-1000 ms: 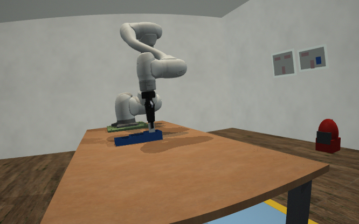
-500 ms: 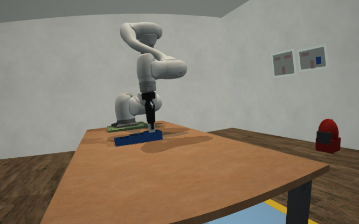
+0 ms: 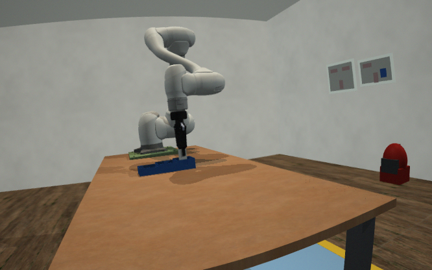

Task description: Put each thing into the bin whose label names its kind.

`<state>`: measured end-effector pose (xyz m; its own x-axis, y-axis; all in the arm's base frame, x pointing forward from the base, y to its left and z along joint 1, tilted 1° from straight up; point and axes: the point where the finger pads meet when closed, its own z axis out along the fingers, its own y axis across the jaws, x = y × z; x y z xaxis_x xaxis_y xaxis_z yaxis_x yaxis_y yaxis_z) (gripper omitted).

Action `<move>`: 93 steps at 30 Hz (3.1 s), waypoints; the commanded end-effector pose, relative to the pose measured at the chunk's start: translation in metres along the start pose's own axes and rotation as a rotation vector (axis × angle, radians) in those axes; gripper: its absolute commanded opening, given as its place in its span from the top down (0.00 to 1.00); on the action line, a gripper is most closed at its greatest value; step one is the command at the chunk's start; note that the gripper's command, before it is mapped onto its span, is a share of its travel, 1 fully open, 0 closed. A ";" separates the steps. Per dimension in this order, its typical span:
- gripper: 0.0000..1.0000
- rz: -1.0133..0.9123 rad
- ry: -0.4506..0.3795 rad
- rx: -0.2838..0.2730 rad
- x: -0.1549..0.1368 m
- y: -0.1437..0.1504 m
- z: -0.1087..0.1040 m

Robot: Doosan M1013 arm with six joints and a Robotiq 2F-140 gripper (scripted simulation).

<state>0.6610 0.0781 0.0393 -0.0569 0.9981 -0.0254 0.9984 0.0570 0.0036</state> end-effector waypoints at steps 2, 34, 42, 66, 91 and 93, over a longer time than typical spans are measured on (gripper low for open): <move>0.81 0.000 0.000 0.000 0.000 0.000 -0.001; 0.81 0.000 0.000 0.000 0.000 0.000 -0.045; 0.00 0.000 0.000 0.000 0.000 0.000 -0.077; 0.00 0.000 0.000 0.000 0.000 0.000 -0.161; 0.00 0.000 0.000 0.000 0.000 0.000 -0.163; 0.00 0.000 0.000 0.000 0.000 0.000 -0.163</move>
<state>0.6600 0.0822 0.2023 -0.0569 0.9981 -0.0254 0.9984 0.0570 0.0037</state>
